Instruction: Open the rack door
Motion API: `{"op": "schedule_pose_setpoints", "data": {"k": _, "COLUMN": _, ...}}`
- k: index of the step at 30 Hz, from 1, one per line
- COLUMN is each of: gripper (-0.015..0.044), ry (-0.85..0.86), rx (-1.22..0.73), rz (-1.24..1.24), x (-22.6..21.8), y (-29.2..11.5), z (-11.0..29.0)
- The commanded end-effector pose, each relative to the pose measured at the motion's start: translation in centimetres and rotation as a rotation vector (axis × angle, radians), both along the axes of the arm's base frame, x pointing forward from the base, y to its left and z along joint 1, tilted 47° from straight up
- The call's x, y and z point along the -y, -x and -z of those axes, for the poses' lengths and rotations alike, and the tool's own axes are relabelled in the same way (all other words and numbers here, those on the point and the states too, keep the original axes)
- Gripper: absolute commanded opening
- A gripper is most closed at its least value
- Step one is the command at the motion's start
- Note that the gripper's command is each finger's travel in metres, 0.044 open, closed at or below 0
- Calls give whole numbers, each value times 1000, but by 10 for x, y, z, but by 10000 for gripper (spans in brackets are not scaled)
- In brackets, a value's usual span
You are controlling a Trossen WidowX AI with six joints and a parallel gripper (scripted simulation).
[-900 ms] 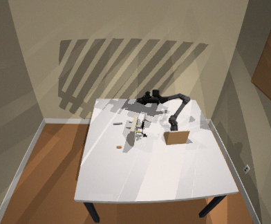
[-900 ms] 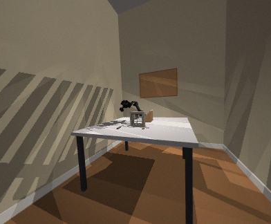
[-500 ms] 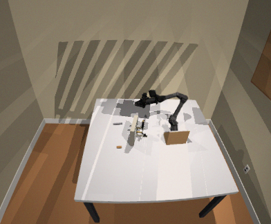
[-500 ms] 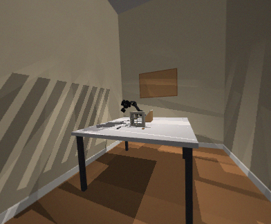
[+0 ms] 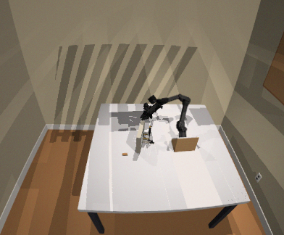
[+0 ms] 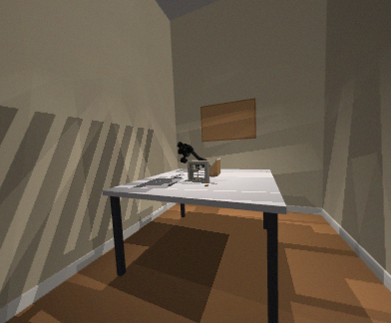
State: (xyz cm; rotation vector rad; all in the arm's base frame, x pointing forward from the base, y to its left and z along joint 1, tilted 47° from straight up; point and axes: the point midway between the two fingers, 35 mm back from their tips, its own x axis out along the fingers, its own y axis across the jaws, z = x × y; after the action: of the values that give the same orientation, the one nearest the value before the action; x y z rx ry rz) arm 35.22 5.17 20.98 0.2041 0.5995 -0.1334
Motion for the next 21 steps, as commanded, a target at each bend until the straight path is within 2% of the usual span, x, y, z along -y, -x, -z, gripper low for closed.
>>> {"op": "schedule_pose_setpoints", "data": {"k": 1, "gripper": 297, "ry": 19, "rx": -102, "rz": 35, "x": -7, "y": 1, "z": 18}}
{"op": "schedule_pose_setpoints", "data": {"k": 11, "gripper": 297, "ry": 131, "rx": -342, "rz": 128, "x": -24, "y": 17, "z": 54}}
{"op": "schedule_pose_setpoints", "data": {"k": 21, "gripper": 297, "ry": 323, "rx": -508, "rz": 212, "x": -38, "y": 37, "z": 72}}
